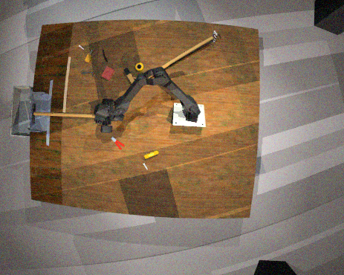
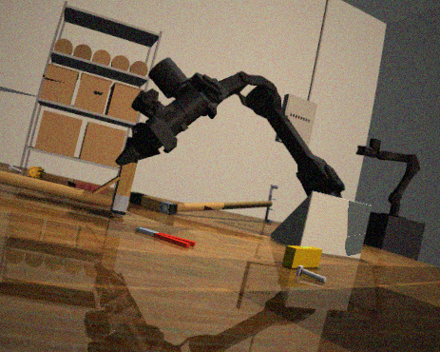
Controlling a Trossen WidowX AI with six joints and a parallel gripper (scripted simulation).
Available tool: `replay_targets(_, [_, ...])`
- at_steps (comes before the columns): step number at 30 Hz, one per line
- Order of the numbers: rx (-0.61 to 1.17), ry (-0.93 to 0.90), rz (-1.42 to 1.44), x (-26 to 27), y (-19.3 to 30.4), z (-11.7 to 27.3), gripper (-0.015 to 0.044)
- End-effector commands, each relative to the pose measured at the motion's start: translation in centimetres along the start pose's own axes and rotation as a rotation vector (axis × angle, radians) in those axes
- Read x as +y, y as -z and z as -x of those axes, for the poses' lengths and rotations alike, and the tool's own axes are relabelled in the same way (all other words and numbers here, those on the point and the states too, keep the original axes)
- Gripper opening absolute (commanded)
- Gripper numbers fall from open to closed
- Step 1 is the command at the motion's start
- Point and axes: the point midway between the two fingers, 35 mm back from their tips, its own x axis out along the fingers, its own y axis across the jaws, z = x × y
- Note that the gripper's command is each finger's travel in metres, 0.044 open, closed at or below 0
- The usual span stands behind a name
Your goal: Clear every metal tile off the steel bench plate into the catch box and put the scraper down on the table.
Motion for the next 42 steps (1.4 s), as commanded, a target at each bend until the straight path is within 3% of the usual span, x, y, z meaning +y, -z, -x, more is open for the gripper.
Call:
replay_targets(1, [-0.014, 0.004, -0.013, -0.3, -0.1, 0.8, 0.0])
replay_targets(42, [-0.014, 0.001, -0.01, -0.3, 4.4, 4.9, 0.0])
